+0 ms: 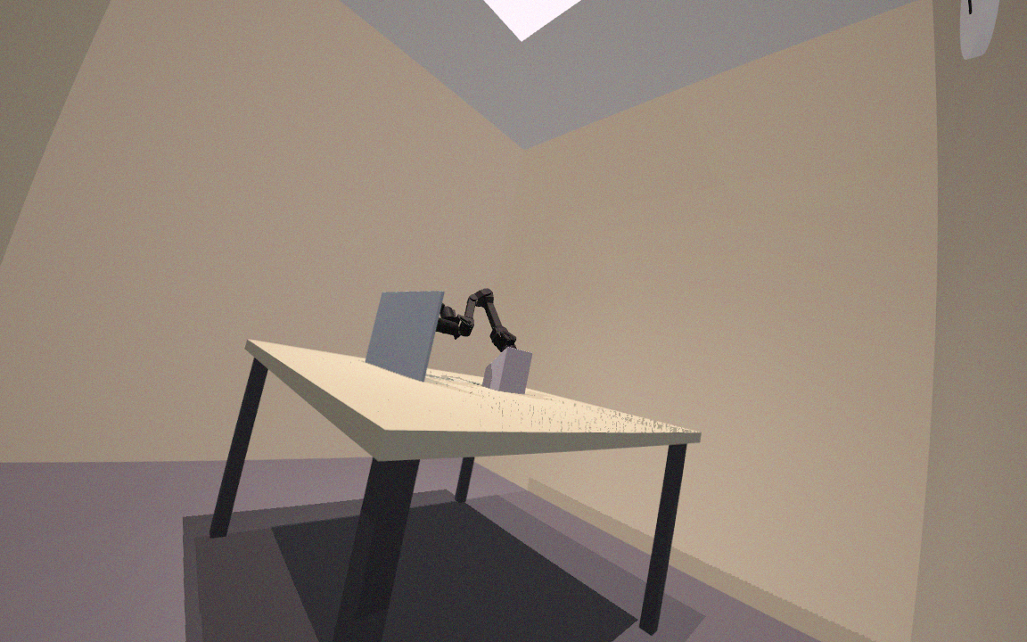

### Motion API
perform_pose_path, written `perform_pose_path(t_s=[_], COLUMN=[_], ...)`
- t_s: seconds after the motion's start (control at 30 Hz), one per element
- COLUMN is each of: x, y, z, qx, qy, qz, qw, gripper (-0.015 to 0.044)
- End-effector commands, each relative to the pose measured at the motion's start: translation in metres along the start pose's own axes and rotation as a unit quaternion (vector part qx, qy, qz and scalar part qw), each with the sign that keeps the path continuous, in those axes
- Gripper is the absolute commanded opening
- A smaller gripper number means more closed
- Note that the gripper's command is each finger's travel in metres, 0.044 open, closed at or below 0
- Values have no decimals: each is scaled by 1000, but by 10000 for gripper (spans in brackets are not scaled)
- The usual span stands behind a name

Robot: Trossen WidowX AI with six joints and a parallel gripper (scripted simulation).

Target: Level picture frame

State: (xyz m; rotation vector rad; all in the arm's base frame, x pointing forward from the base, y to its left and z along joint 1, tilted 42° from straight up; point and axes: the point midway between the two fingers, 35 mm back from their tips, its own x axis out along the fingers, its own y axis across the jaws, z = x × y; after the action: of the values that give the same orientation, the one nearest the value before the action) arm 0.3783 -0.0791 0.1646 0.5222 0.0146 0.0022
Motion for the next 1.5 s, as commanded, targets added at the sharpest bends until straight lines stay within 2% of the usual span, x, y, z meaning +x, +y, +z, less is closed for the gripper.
perform_pose_path(t_s=[0.0, 1.07, 1.3, 1.47], x=[2, 3, 3, 3], y=[1, 1, 1, 1], z=[1, 2, 2, 2], qx=[2, 2, 2, 2], qy=[-2, -2, -2, -2], qz=[2, 2, 2, 2], qw=[1000, 1000, 1000, 1000], gripper=[260, 260, 76, 43])
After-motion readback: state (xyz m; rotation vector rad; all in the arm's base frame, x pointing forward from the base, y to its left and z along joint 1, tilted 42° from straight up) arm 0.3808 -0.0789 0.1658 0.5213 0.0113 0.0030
